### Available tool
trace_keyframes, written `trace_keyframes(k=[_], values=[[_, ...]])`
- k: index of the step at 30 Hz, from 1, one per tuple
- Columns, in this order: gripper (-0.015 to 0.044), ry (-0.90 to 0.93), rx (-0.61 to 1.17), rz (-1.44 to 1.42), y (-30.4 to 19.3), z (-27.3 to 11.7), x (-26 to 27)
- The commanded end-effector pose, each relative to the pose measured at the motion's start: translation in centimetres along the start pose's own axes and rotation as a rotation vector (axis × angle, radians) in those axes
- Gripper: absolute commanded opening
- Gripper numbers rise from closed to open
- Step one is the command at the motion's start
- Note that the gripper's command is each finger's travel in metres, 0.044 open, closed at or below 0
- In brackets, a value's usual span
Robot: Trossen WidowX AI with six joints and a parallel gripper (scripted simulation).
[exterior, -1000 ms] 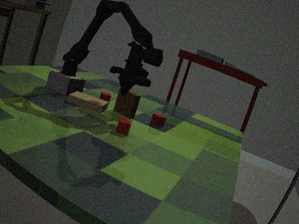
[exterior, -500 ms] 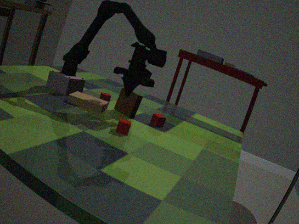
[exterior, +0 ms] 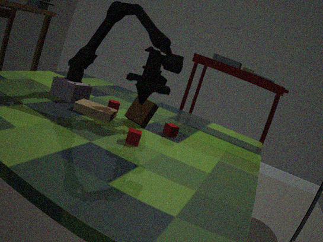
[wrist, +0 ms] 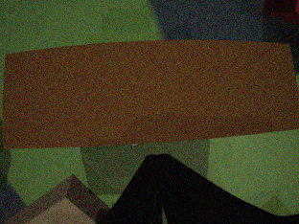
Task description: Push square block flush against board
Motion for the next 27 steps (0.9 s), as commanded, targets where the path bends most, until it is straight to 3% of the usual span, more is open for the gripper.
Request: trace_keyframes(k=[1,27], values=[[0.0000,0.000,-0.004,0.005,0.5,-0.1,0.1],[0.0000,-0.001,-0.001,0.005,-2.6,-0.1,-0.3]])
Point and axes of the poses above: the point midway between the two fingers, 35 mm back from their tips, its own z axis out along the fingers, its own x axis across the jaws, y = z × x, the point moved 10 cm from there along -z, back along the fingers, and after that the axes turned 6 degrees about z, right-handed, at the moved point
